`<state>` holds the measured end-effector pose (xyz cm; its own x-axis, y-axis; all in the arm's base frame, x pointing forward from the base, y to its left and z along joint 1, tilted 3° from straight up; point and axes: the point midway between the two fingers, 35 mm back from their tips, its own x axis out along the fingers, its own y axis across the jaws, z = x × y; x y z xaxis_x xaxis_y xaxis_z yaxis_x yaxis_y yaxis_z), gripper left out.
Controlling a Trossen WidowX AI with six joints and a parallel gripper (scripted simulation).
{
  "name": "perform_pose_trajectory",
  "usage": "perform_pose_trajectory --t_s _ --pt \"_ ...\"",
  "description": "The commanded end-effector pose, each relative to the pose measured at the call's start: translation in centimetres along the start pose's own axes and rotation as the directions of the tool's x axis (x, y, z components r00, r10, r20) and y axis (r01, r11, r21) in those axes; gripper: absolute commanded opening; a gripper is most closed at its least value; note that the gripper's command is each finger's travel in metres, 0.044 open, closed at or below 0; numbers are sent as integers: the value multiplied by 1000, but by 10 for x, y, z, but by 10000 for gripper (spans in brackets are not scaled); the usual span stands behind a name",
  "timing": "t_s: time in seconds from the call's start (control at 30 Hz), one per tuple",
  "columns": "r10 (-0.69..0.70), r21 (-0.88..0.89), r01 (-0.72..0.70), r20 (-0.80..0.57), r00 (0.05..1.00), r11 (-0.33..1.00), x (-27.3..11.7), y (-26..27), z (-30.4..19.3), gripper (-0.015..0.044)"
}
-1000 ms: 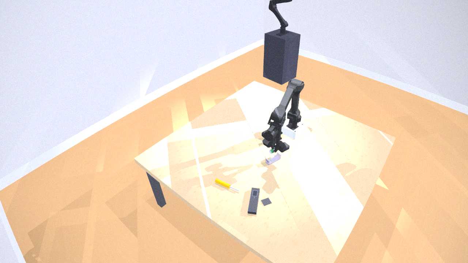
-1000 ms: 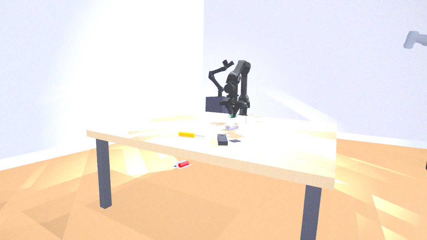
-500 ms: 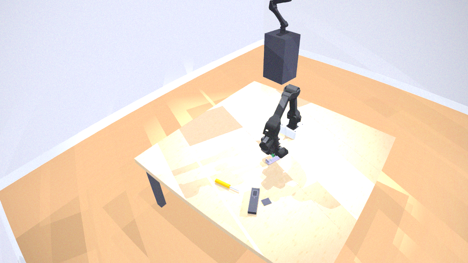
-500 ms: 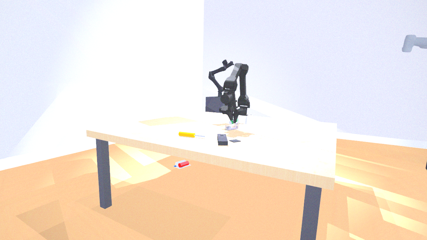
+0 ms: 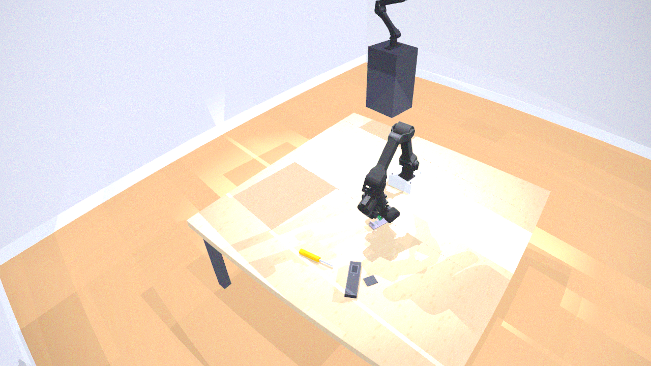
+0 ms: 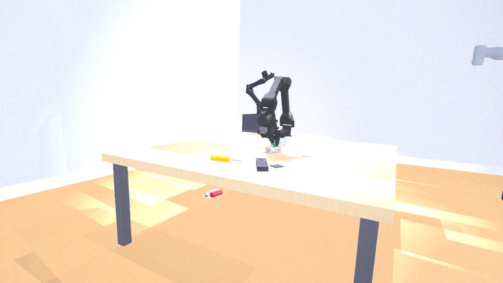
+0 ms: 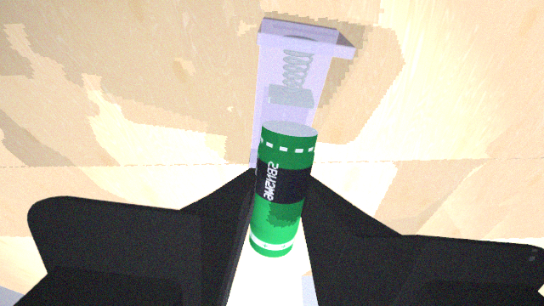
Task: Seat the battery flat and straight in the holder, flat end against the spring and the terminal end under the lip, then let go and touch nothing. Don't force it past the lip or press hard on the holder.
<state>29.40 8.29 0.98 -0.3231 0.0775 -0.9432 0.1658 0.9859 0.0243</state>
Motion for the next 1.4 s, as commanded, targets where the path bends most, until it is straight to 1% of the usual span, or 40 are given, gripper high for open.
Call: perform_pose_trajectory --t_s 0.0,0.77,1.37 --pt "3 -3 -3 -29 1000 1000 1 0 2 83" --pt "-5 -5 4 -186 983 1000 10 0 10 83" --pt "-9 -6 8 -184 983 1000 9 0 21 83"
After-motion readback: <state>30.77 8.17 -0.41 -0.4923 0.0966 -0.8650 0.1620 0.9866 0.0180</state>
